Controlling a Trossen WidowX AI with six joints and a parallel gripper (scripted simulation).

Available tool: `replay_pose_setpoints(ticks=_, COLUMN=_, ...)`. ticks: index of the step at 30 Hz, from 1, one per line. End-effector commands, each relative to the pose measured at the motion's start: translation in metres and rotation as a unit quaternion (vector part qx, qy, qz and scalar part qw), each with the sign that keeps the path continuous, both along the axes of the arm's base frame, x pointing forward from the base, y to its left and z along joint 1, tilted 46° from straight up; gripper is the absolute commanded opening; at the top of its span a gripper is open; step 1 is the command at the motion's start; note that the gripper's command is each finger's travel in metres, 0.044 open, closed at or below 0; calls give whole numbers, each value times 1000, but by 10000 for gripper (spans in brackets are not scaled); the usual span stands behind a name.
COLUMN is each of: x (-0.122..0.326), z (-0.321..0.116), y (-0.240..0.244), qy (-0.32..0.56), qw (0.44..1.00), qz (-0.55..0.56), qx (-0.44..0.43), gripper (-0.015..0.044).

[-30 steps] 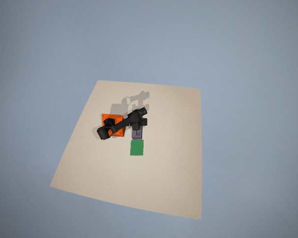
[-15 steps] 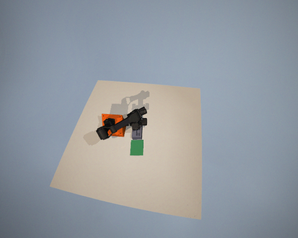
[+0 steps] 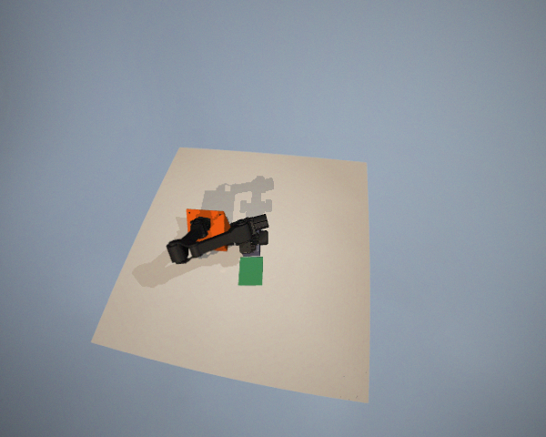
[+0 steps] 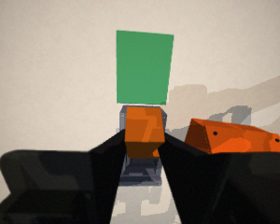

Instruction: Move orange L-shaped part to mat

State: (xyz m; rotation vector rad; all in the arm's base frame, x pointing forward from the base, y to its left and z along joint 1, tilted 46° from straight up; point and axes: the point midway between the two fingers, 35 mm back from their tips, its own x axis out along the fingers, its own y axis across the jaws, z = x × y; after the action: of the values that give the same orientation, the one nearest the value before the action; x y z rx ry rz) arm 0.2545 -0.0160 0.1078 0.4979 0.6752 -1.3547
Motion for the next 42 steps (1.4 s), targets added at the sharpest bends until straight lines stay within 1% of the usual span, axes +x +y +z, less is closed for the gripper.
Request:
replay_pose_setpoints(ticks=1, x=1, z=13, y=-12, qy=0, qw=1000, qz=0, qx=-2, gripper=0)
replay_pose_setpoints(ticks=17, x=4, z=68, y=-65, qy=-1, qw=1000, qz=0, qx=-4, gripper=0)
replay_pose_setpoints(ticks=24, x=4, z=67, y=-67, qy=-1, qw=1000, qz=0, qx=-4, gripper=0)
replay_pose_setpoints(ticks=42, x=7, z=48, y=-87, qy=-1, qw=1000, qz=0, qx=-4, gripper=0)
